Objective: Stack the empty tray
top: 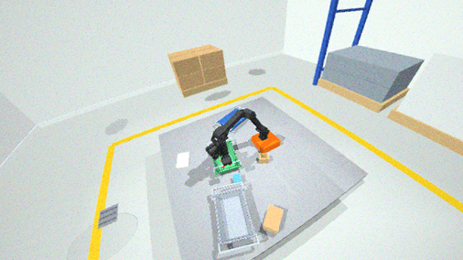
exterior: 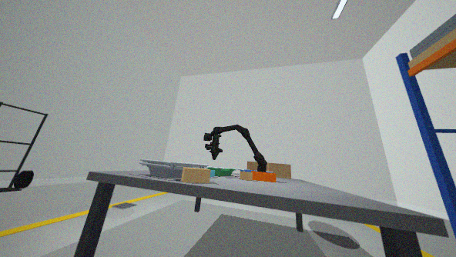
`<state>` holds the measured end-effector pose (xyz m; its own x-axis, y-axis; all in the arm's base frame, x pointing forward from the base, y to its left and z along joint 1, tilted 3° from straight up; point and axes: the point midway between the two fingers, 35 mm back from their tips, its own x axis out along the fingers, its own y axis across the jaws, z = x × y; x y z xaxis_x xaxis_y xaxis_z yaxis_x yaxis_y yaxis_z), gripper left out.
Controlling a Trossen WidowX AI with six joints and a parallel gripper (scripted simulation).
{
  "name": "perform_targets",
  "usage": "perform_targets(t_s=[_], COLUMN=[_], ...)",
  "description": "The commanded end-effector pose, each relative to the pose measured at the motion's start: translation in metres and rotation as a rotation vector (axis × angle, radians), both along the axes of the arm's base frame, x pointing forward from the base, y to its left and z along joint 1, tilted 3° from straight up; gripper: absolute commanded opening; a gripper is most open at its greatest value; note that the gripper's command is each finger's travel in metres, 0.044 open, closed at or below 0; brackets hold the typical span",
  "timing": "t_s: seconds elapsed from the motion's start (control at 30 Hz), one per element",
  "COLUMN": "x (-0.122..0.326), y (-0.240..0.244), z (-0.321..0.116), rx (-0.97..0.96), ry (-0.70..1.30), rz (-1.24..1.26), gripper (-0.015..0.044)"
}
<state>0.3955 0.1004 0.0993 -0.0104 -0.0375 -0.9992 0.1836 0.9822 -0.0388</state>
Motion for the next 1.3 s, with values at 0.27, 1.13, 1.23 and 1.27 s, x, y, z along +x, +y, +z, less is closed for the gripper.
perform_targets(t_s=[0.27, 1.13, 1.23, 1.27], x=[0.006, -0.053, -0.053, -0.053], y=[-0.096, -0.276, -0.276, -0.276], z=[0.008, -0.043, -0.057, -0.062], rx=[0.000, -0.014, -0.014, -0.014], ry=[-0.009, -0.014, -0.014, -0.014], rz=[-0.001, -0.006, -0.006, -0.006], gripper=[0.0082, 0.0082, 0.0082, 0.0082])
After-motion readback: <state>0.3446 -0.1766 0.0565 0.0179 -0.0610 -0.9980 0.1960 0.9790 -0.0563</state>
